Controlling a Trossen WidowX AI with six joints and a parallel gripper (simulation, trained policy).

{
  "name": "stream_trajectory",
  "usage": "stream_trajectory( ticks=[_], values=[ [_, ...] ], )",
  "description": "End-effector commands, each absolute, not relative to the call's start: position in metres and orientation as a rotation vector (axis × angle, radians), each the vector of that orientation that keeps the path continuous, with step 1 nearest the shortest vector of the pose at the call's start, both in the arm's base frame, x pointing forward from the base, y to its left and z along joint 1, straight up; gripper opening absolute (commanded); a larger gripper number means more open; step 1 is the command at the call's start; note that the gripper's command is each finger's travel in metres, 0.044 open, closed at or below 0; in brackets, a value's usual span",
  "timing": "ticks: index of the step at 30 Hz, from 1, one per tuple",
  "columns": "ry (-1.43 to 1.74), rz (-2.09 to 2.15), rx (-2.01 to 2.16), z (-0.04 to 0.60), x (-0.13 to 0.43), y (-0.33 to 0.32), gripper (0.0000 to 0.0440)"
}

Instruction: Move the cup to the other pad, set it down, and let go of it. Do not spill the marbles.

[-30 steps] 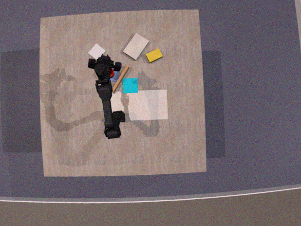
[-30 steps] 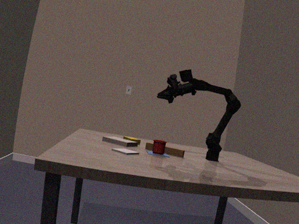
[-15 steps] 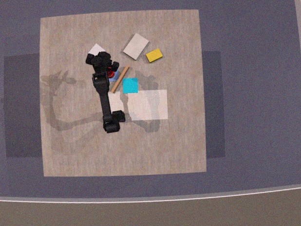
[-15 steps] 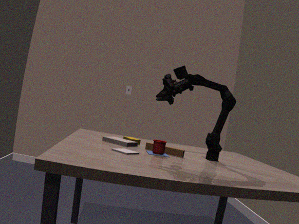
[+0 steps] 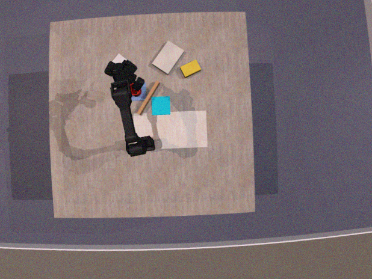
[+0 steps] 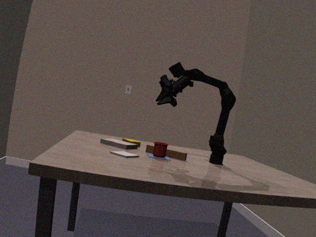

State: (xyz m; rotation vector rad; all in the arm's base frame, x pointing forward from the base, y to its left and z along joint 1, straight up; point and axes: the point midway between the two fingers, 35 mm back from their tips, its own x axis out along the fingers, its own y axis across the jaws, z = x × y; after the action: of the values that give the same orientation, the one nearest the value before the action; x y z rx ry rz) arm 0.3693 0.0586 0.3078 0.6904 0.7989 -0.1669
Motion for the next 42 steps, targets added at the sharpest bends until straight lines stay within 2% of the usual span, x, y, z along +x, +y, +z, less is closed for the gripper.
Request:
stream_trajectory(
  ticks=[1,15,42],
  values=[
    [0.853,-0.199,0.717,0.299,0.371,0.062,0.0137],
    [1.030,-0.351,0.771,0.272,0.367,0.063,0.0119],
    [1.382,-0.648,0.661,0.190,0.344,0.050,0.0147]
  ],
)
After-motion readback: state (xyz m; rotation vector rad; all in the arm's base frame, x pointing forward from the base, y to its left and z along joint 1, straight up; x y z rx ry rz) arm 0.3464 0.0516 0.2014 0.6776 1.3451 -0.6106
